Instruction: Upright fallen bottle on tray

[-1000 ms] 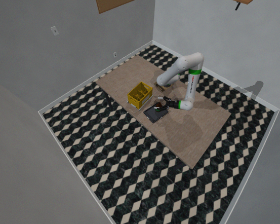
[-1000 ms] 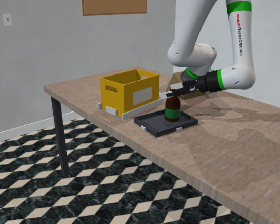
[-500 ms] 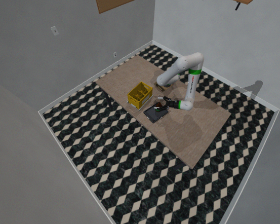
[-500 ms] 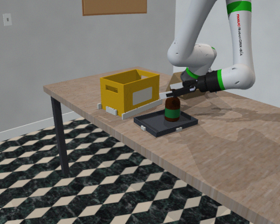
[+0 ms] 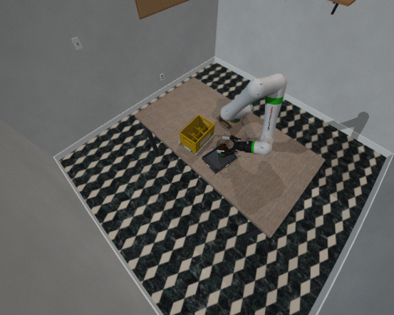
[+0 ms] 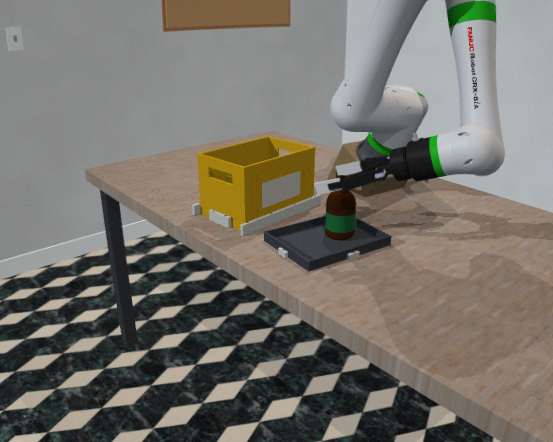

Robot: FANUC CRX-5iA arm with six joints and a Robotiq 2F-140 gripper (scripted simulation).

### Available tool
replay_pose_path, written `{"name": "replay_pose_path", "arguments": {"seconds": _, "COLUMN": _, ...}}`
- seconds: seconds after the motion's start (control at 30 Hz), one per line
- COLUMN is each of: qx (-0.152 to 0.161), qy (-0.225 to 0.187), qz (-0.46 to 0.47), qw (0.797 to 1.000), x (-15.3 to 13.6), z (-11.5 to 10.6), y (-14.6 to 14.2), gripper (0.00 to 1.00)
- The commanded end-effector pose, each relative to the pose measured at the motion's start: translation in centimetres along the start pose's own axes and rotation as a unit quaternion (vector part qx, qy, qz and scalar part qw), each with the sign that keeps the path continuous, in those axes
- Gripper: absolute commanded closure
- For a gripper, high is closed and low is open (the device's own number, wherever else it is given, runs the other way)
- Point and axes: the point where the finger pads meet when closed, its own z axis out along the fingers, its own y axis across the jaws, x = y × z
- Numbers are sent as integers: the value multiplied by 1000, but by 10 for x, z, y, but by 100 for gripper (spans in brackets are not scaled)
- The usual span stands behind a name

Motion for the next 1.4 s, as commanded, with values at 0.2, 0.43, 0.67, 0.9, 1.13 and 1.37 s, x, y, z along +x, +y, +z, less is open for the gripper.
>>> {"name": "replay_pose_path", "arguments": {"seconds": 0.2, "qx": 0, "qy": 0, "qz": 0, "qw": 1000, "x": -6, "z": -2, "y": 0, "gripper": 0}}
{"name": "replay_pose_path", "arguments": {"seconds": 0.43, "qx": 0, "qy": 0, "qz": 0, "qw": 1000, "x": -17, "z": -6, "y": 0, "gripper": 0}}
{"name": "replay_pose_path", "arguments": {"seconds": 0.67, "qx": 0, "qy": 0, "qz": 0, "qw": 1000, "x": -31, "z": -11, "y": 0, "gripper": 0}}
{"name": "replay_pose_path", "arguments": {"seconds": 0.9, "qx": 0, "qy": 0, "qz": 0, "qw": 1000, "x": -43, "z": -16, "y": 0, "gripper": 0}}
{"name": "replay_pose_path", "arguments": {"seconds": 1.13, "qx": 0, "qy": 0, "qz": 0, "qw": 1000, "x": -59, "z": -21, "y": 0, "gripper": 0}}
{"name": "replay_pose_path", "arguments": {"seconds": 1.37, "qx": 0, "qy": 0, "qz": 0, "qw": 1000, "x": -69, "z": -25, "y": 0, "gripper": 0}}
